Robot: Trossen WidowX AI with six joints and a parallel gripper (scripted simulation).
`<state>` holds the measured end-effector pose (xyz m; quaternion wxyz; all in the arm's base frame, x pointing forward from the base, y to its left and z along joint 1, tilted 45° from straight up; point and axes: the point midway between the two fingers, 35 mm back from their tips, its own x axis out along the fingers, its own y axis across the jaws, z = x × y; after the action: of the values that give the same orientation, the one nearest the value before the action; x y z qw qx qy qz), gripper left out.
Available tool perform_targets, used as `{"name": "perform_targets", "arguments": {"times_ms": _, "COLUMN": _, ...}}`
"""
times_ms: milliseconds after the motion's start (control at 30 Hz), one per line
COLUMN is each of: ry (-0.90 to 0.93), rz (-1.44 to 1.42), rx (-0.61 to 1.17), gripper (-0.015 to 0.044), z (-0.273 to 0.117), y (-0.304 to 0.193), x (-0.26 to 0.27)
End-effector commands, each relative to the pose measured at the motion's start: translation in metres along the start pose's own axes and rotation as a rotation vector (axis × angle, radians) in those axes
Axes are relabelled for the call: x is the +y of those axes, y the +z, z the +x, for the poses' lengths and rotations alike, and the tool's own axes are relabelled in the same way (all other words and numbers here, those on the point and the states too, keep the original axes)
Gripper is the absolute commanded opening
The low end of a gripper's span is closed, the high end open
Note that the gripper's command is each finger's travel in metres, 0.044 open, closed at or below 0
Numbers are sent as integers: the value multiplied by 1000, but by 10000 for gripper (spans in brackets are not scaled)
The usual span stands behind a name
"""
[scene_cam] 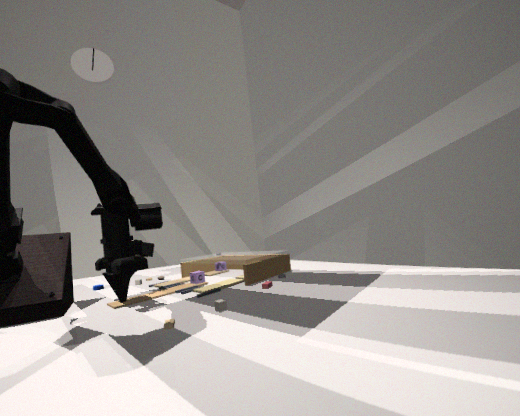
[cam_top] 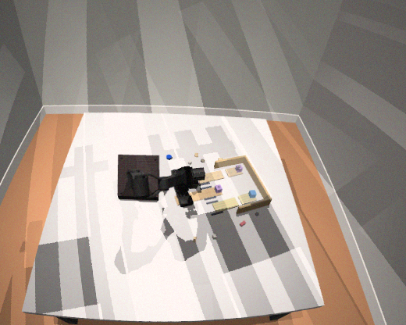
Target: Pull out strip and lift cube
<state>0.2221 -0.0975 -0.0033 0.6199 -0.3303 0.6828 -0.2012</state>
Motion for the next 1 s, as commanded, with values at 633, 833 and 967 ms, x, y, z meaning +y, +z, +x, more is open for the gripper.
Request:
{"name": "perform_targets", "arguments": {"times_ms": 633, "ry": 0, "rz": -14, "rx": 32, "gripper": 0, "z": 6, "y": -10, "x": 2}}
{"name": "perform_targets", "arguments": {"times_ms": 833, "ry": 4, "rz": -5, "rx": 11, "gripper": 0, "z": -15, "y": 1, "x": 1}}
{"name": "perform_targets", "arguments": {"times_ms": 967, "ry": 2, "rz": -13, "rx": 31, "gripper": 0, "z": -42, "y": 2, "x": 0}}
